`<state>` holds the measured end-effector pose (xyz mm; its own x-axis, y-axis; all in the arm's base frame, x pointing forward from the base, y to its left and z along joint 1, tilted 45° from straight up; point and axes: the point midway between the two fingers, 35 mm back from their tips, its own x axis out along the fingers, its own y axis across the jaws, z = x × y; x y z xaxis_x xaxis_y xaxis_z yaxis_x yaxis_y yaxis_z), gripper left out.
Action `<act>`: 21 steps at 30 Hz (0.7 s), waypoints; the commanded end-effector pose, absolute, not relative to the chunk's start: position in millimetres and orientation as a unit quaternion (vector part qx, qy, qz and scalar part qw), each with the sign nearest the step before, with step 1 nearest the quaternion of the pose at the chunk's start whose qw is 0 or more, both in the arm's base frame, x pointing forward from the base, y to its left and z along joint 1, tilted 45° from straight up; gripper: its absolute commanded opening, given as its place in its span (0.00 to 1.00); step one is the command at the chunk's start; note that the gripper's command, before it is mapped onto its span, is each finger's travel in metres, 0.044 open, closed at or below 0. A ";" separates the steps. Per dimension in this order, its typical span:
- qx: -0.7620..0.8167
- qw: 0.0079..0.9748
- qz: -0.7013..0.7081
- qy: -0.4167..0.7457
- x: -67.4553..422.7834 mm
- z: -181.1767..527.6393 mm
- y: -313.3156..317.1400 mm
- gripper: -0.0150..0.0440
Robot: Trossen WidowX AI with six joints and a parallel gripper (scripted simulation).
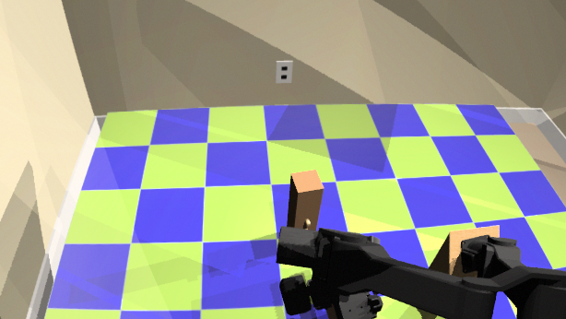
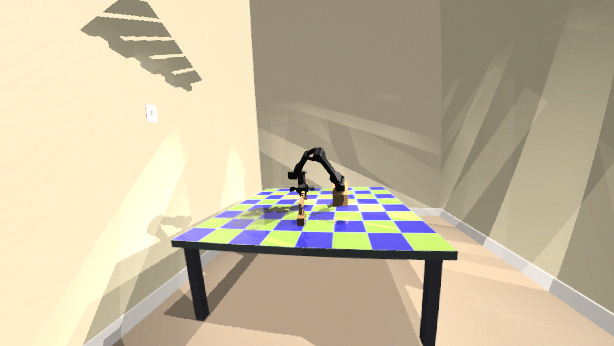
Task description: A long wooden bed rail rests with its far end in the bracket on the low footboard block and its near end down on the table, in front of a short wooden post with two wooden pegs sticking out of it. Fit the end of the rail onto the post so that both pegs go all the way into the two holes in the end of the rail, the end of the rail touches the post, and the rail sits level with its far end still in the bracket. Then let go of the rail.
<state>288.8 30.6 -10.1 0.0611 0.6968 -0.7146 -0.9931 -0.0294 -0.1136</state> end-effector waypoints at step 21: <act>-0.316 0.661 0.640 0.230 290.3 0.6 20.4 0.25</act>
<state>288.1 23.2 -2.7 0.0615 0.6969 -0.7146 -0.9931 -0.0291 -0.1139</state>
